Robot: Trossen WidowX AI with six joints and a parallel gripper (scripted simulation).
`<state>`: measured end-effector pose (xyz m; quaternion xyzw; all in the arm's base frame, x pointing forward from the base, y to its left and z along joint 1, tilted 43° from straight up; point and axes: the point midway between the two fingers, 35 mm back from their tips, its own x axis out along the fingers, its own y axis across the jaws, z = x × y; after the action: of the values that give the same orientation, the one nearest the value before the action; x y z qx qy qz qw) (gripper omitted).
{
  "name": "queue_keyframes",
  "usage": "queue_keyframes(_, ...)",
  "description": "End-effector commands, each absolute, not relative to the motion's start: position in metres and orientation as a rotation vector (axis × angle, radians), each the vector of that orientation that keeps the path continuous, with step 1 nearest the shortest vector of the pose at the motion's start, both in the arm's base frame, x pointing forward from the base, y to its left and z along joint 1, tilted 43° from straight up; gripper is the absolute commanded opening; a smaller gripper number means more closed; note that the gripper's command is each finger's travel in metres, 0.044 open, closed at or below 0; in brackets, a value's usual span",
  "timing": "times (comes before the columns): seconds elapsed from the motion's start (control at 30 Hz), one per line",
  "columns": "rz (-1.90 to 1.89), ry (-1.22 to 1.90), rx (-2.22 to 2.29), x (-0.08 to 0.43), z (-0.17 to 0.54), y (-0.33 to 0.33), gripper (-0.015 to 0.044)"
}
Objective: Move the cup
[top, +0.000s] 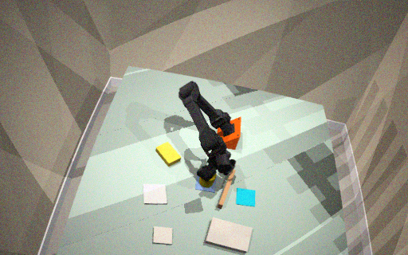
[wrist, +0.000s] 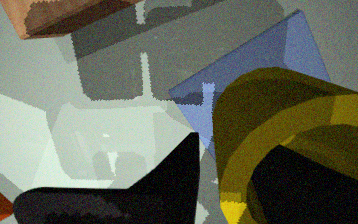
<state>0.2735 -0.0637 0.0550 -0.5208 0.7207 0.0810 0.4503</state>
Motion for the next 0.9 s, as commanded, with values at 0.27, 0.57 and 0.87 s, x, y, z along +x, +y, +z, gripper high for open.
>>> queue_keyframes(0.27,0.2,1.781,-1.287,0.274,0.055,-0.064,0.0033)
queue_keyframes(0.57,0.201,1.781,-1.287,0.275,0.06,-0.058,0.0)
queue_keyframes(0.87,0.203,1.782,-1.29,0.277,0.081,-0.039,0.0)
